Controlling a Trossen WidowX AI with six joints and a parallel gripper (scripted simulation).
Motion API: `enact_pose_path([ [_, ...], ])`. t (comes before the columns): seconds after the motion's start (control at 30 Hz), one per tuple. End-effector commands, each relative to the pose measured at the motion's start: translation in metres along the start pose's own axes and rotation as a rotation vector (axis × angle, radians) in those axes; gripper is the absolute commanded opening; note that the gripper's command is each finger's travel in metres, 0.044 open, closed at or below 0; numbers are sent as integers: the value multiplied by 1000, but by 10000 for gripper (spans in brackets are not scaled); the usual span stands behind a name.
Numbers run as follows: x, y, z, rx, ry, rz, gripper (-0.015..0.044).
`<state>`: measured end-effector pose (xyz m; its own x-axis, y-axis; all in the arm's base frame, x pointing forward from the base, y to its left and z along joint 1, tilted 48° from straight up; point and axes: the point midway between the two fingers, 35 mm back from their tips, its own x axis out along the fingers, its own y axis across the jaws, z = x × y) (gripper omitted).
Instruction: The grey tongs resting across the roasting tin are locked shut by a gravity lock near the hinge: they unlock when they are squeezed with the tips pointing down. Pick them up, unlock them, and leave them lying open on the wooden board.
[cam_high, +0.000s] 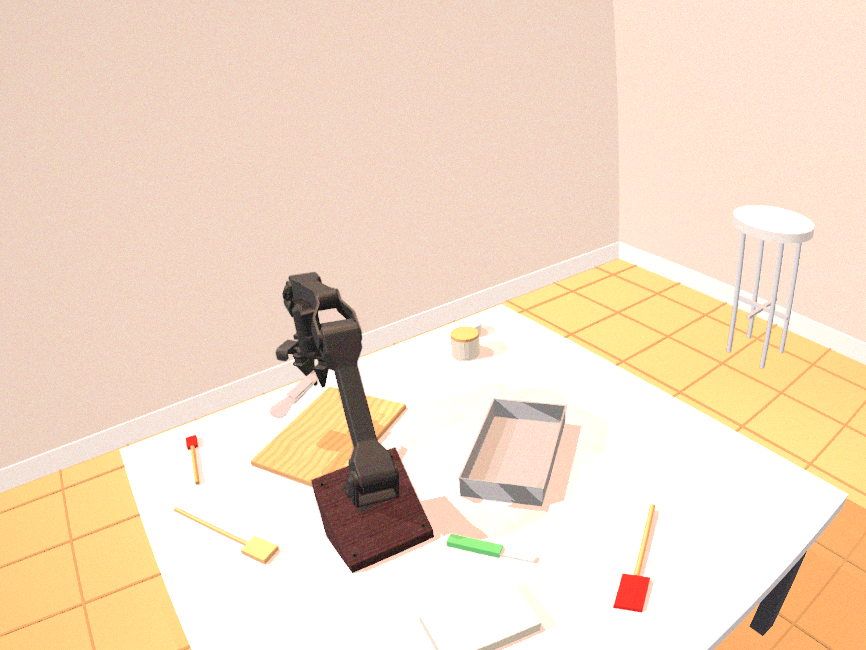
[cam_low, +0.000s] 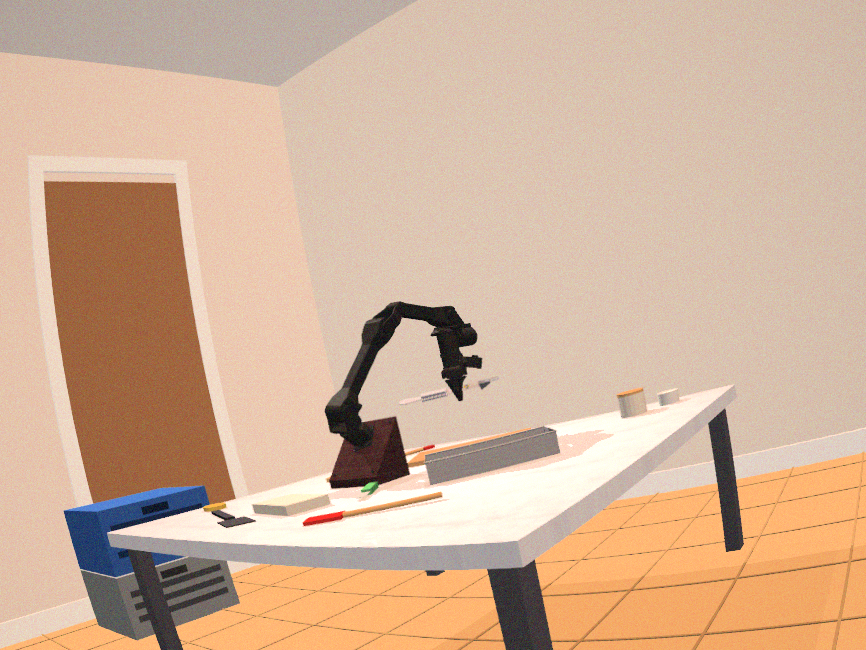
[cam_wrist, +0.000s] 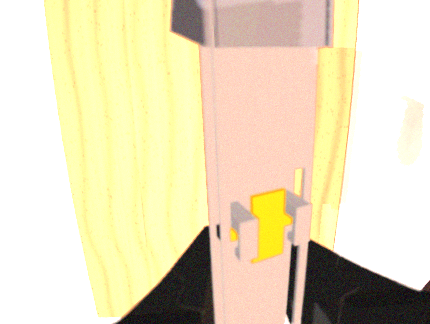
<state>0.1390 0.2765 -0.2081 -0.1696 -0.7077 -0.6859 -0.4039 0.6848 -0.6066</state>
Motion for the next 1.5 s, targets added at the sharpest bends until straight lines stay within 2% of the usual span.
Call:
enact_pose_path([
  [0.0, -5, 2, 1, 27, -2, 17, -150],
  [0.3, -5, 4, 3, 18, -60, 10, -150],
  [1.47, -34, 18, -7, -19, -861, -29, -150],
])
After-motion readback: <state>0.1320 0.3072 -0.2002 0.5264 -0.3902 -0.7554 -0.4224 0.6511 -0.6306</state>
